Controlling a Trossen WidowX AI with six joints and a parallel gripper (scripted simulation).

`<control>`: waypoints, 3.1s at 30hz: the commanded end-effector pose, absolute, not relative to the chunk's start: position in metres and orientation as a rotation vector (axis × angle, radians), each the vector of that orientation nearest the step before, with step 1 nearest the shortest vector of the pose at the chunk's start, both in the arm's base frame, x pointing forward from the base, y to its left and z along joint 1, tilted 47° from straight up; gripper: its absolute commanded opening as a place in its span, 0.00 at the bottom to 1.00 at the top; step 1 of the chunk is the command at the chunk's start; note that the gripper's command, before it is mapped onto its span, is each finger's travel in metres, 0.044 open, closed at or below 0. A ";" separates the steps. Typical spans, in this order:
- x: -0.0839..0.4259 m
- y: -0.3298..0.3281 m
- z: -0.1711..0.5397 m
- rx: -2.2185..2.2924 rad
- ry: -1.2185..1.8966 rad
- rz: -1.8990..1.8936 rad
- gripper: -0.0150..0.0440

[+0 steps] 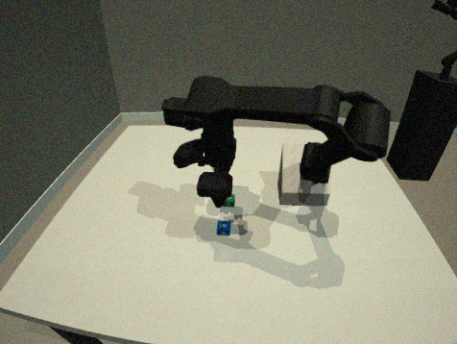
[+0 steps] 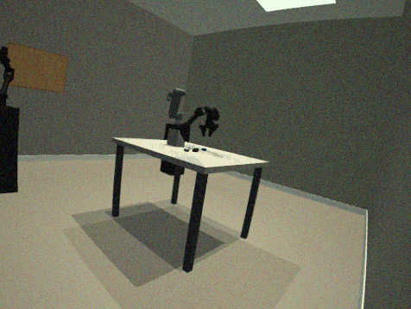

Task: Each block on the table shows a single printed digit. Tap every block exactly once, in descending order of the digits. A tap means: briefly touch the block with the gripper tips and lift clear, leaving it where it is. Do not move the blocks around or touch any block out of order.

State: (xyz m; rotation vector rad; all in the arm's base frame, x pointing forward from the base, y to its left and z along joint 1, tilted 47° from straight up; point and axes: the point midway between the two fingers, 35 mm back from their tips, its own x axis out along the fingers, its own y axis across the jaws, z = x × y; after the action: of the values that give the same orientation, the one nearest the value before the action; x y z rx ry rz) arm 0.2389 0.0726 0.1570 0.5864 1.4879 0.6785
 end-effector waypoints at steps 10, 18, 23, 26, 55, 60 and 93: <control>0.239 0.074 0.160 0.590 1.484 0.679 0.93; 0.240 0.115 0.121 0.586 1.483 0.676 0.71; 0.236 0.133 0.106 0.592 1.481 0.683 0.49; 0.236 0.133 0.106 0.592 1.481 0.683 0.35; 0.236 0.150 0.090 0.592 1.481 0.683 0.29; 0.235 0.155 0.085 0.593 1.481 0.684 0.29; 0.241 0.070 0.157 0.599 1.486 0.669 0.29</control>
State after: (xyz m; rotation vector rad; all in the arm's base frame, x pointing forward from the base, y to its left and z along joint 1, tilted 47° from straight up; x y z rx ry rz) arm 0.2389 0.0775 0.1576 0.5958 1.4764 0.6746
